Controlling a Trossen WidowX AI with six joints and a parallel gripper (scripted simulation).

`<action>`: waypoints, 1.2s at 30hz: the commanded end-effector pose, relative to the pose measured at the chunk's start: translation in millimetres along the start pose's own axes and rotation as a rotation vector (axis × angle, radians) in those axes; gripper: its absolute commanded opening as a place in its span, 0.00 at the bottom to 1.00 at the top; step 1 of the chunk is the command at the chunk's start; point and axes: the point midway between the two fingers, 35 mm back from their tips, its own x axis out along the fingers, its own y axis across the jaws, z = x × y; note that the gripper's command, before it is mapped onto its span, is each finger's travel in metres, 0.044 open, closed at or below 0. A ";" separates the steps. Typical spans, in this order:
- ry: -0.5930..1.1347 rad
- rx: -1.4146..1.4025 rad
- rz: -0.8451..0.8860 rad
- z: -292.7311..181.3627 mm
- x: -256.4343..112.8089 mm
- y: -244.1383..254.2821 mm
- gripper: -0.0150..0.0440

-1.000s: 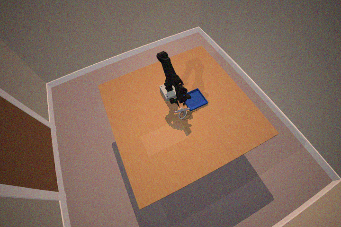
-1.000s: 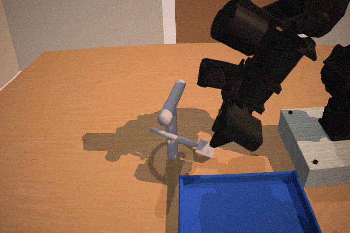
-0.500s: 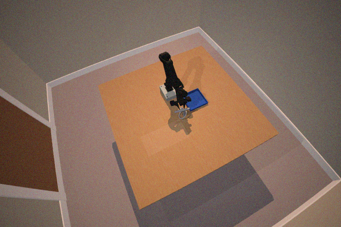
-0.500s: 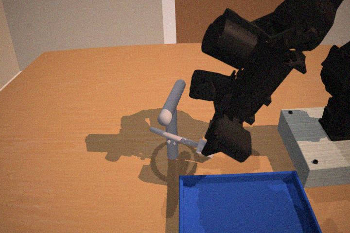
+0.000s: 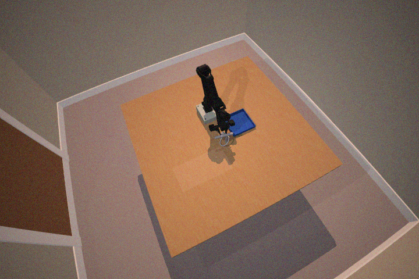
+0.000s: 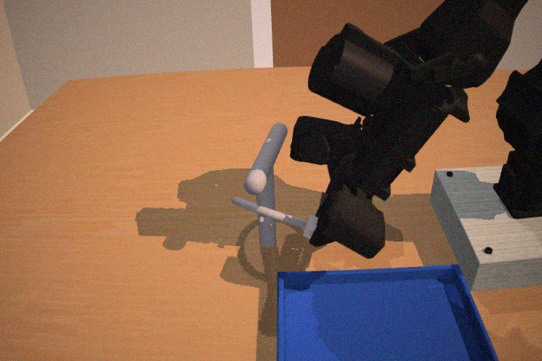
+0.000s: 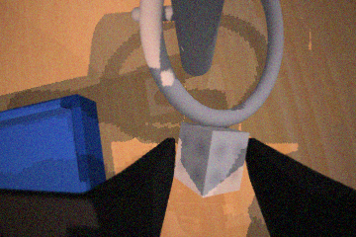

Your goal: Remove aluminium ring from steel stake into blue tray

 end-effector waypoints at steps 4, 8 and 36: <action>-0.001 0.000 0.000 0.5 -0.4 0.2 0.46; -0.001 0.000 0.000 0.5 -0.4 0.2 0.41; 0.005 -0.002 0.003 10.5 -18.3 0.1 0.25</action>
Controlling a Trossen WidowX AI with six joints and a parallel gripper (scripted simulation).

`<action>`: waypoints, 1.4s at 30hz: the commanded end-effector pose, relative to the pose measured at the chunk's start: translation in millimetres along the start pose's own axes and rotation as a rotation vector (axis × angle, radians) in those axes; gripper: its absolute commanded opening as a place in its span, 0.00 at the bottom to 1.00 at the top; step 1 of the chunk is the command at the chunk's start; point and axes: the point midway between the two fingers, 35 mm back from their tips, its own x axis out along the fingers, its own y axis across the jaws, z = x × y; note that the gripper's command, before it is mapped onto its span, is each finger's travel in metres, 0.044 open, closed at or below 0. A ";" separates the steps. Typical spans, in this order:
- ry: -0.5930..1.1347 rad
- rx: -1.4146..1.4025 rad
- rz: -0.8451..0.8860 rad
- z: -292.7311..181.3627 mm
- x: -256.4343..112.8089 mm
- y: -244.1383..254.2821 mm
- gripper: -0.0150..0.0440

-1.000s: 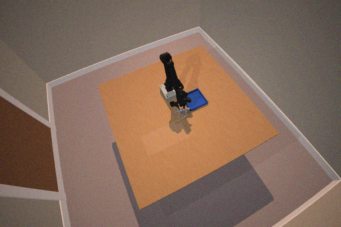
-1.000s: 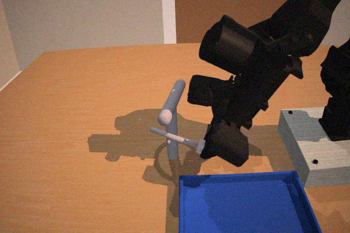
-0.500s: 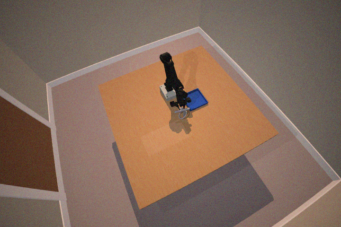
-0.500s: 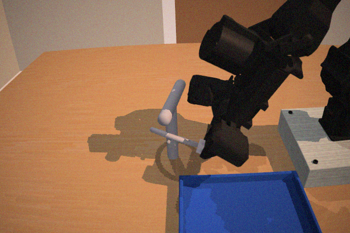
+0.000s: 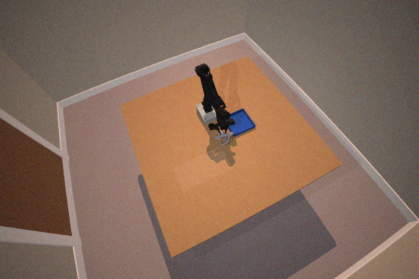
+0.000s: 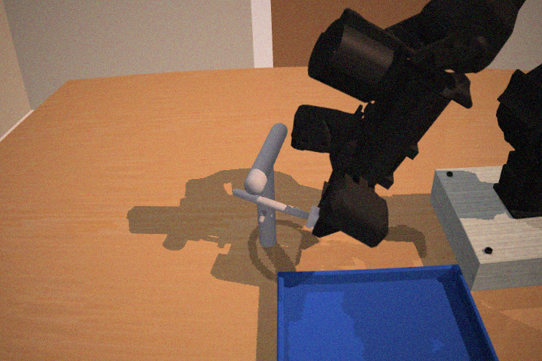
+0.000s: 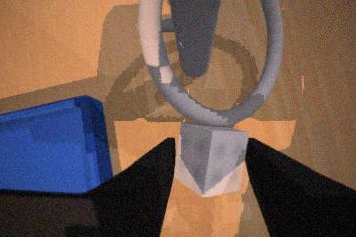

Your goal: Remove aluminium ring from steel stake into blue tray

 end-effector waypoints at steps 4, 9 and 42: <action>-0.006 -0.002 0.007 6.0 -7.0 1.1 0.25; 0.044 -0.006 -0.007 9.6 -9.2 3.0 0.25; 0.272 -0.051 -0.125 27.4 -29.5 19.0 0.25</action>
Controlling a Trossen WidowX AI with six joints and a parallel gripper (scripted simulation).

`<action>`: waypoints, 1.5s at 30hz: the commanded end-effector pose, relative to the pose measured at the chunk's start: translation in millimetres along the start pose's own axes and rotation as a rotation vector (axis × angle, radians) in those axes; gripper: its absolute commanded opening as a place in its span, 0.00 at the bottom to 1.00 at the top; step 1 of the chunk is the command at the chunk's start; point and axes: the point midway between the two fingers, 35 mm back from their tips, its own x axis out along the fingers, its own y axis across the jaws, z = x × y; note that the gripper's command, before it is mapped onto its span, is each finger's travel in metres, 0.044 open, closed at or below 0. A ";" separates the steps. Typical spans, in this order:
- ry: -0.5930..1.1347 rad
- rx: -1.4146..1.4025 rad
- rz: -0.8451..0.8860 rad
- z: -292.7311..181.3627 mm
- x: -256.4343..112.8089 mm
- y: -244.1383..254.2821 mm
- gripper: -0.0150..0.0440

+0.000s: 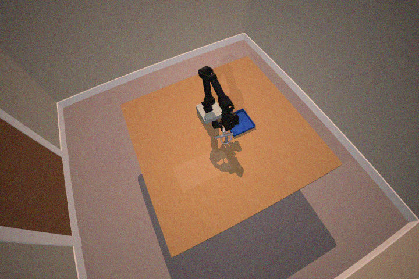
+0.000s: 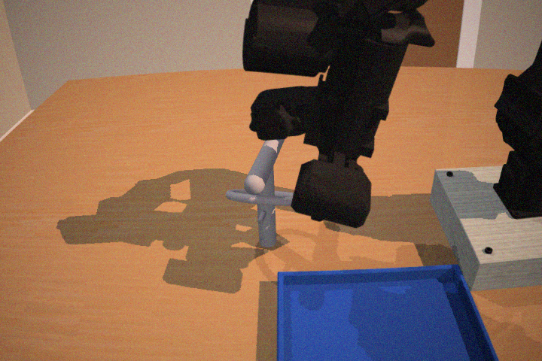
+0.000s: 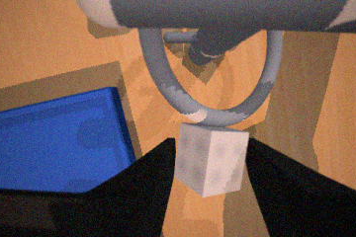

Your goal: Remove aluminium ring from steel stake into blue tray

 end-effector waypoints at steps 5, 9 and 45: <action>-0.002 -0.009 -0.038 2.6 -4.8 5.1 0.25; -0.001 -0.014 -0.060 3.3 -7.5 8.3 0.25; -0.010 -0.014 -0.064 7.6 -25.7 21.1 0.25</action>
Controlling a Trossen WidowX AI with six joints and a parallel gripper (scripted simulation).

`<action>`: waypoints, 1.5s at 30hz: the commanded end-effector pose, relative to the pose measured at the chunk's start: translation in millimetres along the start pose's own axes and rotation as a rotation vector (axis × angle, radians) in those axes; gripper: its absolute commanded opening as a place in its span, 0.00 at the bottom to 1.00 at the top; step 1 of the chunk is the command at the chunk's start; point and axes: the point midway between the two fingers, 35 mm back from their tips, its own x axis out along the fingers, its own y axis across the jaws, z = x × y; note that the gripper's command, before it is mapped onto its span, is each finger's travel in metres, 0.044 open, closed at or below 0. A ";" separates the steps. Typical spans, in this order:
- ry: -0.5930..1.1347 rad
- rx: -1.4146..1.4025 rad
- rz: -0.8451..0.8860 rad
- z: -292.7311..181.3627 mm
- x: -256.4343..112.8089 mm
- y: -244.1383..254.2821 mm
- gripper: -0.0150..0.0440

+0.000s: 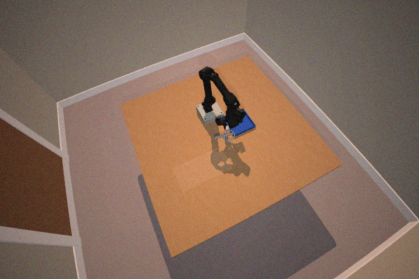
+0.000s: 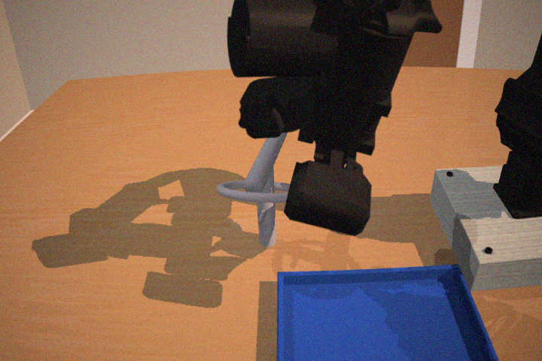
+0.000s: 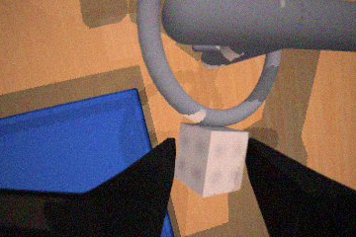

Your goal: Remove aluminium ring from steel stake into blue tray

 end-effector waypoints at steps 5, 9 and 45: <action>-0.005 0.012 0.045 2.2 -6.5 -2.0 0.25; -0.005 0.014 0.055 2.5 -7.7 -3.3 0.25; -0.008 0.066 0.257 1.4 -4.5 -35.5 0.25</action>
